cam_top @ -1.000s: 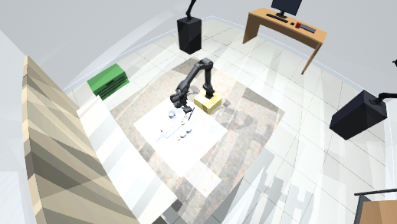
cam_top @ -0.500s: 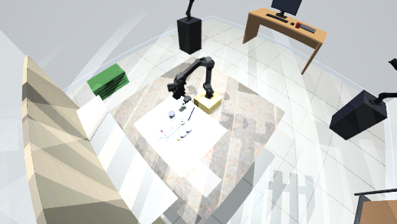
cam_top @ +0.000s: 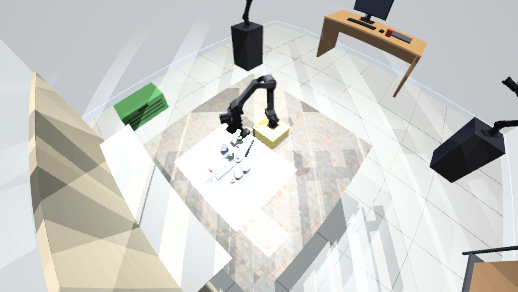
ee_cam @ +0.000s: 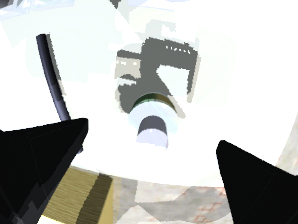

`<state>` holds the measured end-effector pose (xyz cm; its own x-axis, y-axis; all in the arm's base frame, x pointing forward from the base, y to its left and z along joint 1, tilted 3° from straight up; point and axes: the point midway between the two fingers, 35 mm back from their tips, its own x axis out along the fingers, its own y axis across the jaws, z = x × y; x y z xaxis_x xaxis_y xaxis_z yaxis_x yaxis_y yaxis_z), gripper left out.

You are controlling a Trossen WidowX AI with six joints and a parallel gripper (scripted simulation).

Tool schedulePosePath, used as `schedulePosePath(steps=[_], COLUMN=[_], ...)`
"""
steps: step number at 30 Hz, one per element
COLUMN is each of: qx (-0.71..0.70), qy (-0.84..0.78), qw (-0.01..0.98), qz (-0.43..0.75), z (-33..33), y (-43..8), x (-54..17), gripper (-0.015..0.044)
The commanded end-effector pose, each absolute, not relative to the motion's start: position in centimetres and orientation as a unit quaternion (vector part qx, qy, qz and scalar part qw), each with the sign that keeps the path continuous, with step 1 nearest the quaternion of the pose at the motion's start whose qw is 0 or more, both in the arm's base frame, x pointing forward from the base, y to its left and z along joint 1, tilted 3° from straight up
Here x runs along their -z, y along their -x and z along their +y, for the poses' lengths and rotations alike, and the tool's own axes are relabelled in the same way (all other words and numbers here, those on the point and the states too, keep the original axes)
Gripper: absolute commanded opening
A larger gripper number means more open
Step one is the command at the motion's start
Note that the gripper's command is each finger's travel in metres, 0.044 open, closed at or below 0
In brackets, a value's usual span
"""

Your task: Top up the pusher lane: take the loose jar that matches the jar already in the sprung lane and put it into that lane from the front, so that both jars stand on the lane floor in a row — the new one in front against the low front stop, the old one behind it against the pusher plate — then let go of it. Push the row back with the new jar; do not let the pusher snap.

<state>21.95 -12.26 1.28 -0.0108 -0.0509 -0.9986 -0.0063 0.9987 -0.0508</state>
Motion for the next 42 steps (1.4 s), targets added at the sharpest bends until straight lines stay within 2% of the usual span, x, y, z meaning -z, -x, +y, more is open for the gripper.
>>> schedulePosePath(steps=[1, 22, 31, 38, 42], qx=[0.012, 0.012, 0.012, 0.012, 0.013], qy=[0.022, 0.022, 0.022, 0.022, 0.022], qw=[0.698, 0.697, 0.697, 0.697, 0.698], qz=[0.716, 0.716, 0.716, 0.716, 0.716], z=[-12.2, -12.3, -12.3, -12.3, -12.4], y=[-21.6, -21.5, -21.5, -21.5, -21.8], x=[-0.6, 2.3, 2.3, 2.3, 1.5], gripper=[0.0440, 0.0440, 0.0204, 0.0157, 0.0052])
